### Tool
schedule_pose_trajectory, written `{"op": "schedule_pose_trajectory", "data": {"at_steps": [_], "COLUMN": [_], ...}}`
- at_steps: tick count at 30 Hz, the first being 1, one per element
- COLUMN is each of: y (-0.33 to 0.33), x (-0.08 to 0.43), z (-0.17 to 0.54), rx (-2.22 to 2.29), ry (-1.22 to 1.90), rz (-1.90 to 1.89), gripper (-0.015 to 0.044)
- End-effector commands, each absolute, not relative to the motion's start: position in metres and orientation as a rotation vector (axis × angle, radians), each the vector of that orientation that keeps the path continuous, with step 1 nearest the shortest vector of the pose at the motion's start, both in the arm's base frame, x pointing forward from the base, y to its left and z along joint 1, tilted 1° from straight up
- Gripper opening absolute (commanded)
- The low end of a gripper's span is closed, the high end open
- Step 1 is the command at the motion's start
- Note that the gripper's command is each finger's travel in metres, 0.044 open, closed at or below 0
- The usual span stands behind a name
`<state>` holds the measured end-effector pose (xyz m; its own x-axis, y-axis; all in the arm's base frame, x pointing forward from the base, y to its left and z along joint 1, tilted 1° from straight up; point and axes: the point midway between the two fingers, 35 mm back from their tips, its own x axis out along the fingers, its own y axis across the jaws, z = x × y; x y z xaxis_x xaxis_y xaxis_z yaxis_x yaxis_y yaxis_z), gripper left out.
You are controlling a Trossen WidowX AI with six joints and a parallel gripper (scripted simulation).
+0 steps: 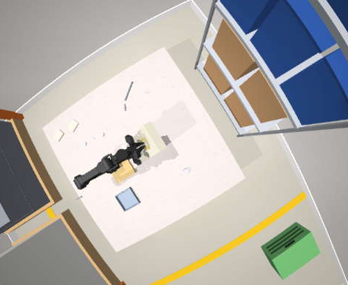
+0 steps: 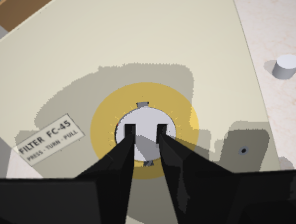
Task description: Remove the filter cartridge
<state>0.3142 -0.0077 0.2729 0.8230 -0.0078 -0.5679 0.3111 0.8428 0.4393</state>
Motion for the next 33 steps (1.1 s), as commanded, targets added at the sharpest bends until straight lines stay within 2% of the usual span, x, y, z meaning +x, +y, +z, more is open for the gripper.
{"op": "schedule_pose_trajectory", "data": {"at_steps": [1,33], "y": [-0.0077,-0.0078], "x": [0.3146,0.3160], "z": [0.2756,0.2724], "rx": [0.554,0.554], "ry": [0.581,0.580], "rz": [-0.179,-0.179], "gripper": [0.0088,0.0088]}}
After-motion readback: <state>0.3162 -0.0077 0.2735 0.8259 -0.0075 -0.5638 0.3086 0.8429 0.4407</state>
